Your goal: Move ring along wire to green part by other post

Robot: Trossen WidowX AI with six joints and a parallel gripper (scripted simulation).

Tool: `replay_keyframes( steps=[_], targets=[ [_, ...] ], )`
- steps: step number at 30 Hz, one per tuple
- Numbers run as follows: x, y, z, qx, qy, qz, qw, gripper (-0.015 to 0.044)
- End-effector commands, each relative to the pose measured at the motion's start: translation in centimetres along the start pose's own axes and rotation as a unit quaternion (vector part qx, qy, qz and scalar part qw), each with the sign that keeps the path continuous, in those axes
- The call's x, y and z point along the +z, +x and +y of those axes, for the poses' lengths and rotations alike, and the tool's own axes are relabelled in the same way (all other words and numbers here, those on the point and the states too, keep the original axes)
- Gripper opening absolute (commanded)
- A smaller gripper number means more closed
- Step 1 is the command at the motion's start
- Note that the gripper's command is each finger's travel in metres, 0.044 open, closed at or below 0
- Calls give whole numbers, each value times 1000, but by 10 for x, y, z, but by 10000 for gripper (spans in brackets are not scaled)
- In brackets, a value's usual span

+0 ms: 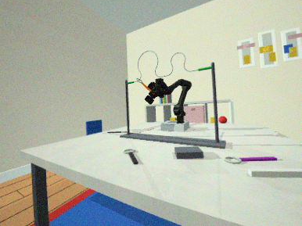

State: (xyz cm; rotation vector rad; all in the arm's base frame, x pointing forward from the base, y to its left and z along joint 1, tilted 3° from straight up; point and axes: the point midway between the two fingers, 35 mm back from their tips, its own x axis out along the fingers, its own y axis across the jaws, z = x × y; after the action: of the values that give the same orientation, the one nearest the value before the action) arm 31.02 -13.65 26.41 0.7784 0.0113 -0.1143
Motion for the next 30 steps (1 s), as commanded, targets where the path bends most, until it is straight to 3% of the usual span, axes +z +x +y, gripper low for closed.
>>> replay_keyframes(
  steps=[1,30],
  targets=[
    [5,-4,11,10,10,5,1000,-150],
    [7,-15,32,22,73,48,996,-150]
  ],
)
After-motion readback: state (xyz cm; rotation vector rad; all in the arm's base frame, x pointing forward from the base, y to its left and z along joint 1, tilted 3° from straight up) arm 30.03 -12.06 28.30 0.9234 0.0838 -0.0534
